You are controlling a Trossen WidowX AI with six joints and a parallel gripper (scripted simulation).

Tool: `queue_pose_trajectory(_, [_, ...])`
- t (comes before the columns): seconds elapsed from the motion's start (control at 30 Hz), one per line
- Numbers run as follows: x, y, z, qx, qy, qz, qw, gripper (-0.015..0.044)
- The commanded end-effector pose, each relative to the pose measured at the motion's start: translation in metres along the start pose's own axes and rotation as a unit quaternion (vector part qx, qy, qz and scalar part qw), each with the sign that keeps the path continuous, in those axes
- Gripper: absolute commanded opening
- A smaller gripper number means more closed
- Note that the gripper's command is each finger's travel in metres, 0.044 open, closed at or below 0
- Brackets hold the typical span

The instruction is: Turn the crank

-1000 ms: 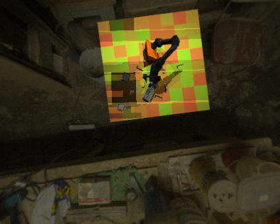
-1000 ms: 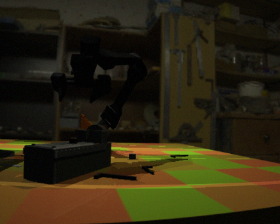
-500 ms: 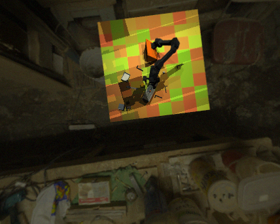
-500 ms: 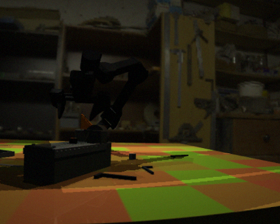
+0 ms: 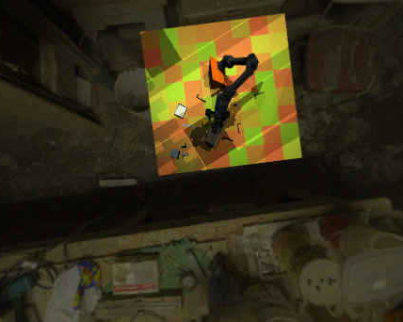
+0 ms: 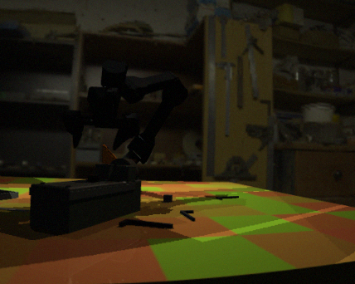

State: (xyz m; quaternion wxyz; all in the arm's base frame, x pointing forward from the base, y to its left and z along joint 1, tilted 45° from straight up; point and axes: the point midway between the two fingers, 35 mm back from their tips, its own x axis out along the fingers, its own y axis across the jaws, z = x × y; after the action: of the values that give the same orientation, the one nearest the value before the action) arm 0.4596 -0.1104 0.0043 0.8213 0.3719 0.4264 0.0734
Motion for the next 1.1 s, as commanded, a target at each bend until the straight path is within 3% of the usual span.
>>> queue_pose_trajectory(0.0, [-0.018,-0.001,0.019,-0.004,-0.009,0.001,1.0,0.044])
queue_pose_trajectory(0.27, [-0.04,0.005,0.029,0.004,-0.008,-0.006,1.0,0.044])
queue_pose_trajectory(1.07, [-0.106,0.065,-0.052,0.135,-0.036,-0.111,0.984,0.044])
